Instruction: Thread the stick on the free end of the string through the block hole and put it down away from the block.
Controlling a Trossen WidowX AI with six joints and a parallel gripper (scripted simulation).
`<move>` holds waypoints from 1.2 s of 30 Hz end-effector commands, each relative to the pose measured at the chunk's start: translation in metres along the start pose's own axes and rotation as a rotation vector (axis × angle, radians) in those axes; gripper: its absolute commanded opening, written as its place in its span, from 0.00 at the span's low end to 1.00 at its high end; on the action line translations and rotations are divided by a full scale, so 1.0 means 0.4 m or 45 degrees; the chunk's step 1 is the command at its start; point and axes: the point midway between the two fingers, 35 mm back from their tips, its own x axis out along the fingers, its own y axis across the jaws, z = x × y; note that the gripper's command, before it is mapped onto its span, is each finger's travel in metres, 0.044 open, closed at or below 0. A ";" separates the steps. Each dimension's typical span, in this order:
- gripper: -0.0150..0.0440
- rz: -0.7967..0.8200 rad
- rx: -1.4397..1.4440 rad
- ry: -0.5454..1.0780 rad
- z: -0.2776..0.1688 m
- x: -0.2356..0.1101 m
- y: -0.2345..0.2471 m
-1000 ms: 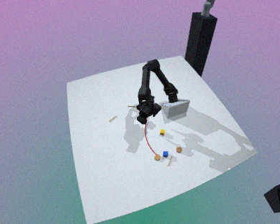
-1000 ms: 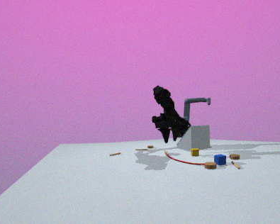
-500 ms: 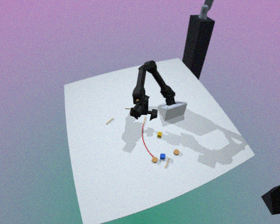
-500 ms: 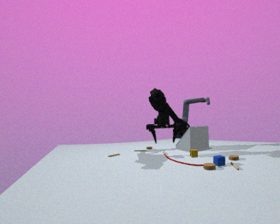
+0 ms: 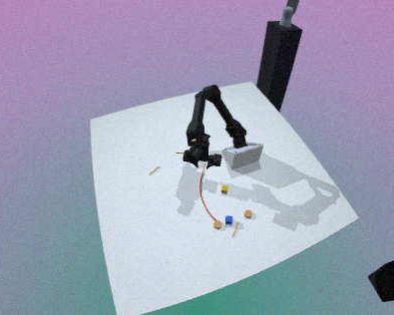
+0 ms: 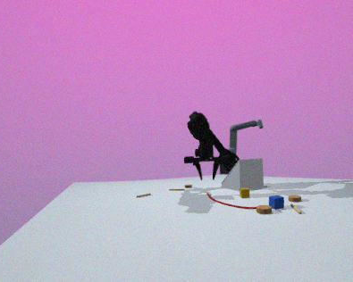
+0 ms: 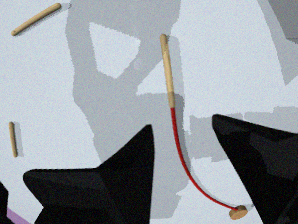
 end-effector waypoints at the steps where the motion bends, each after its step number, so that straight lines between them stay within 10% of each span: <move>1: 0.47 0.003 0.006 -0.004 0.002 0.000 0.001; 36: 0.46 0.004 0.006 -0.004 0.000 0.097 0.003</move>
